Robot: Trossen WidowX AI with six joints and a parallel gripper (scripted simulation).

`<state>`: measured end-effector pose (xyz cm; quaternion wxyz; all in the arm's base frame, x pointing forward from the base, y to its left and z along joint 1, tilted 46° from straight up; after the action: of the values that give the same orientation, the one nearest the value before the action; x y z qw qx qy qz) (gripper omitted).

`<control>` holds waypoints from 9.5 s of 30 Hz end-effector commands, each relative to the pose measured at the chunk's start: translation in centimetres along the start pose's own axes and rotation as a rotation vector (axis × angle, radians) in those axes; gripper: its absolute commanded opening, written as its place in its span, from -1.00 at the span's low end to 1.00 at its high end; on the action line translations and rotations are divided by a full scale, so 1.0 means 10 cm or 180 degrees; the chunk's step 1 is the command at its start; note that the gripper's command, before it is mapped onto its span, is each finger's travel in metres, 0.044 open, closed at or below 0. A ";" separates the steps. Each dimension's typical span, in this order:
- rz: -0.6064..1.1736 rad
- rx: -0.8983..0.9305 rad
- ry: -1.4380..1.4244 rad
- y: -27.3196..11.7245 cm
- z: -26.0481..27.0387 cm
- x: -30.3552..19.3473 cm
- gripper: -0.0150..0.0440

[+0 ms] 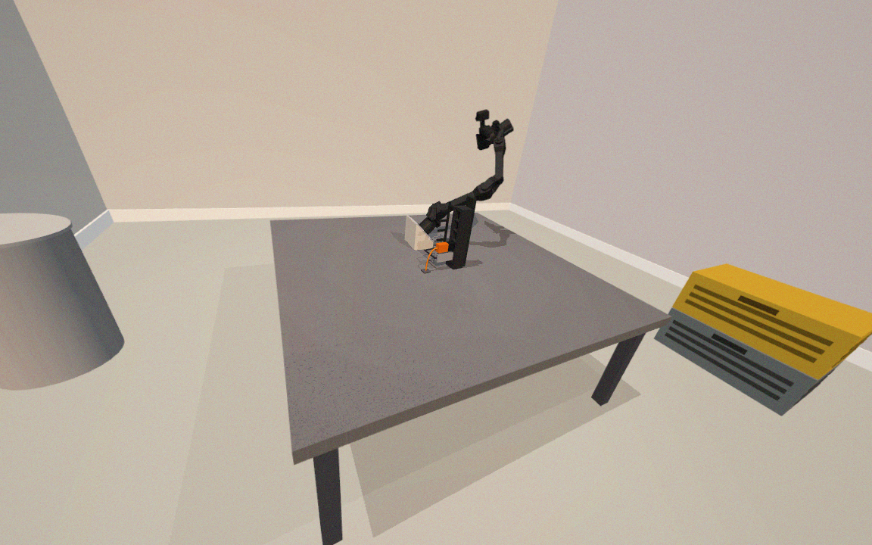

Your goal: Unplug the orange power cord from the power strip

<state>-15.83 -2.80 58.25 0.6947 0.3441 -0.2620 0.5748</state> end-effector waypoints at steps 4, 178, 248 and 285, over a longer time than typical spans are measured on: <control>0.0192 0.0071 -0.0018 0.06 0.04 -0.12 0.51; 0.7536 0.0286 -0.6241 -5.07 -1.55 -4.33 -0.31; 0.7548 0.0199 -0.6177 -4.94 -1.61 -4.00 -0.26; 0.7549 0.0182 -0.6173 -5.05 -1.54 -4.33 -0.22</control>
<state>24.06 -23.26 6.60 -0.5874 0.1843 -0.7062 0.3496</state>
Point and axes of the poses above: the point midway between the two fingers, 35 mm back from their tips, its own y axis out along the fingers, its own z axis across the jaws, x = y × z, the point moved 10 cm from there along -y, back along the fingers, and after that the axes turned 15 degrees about y, right-handed, at the moved point
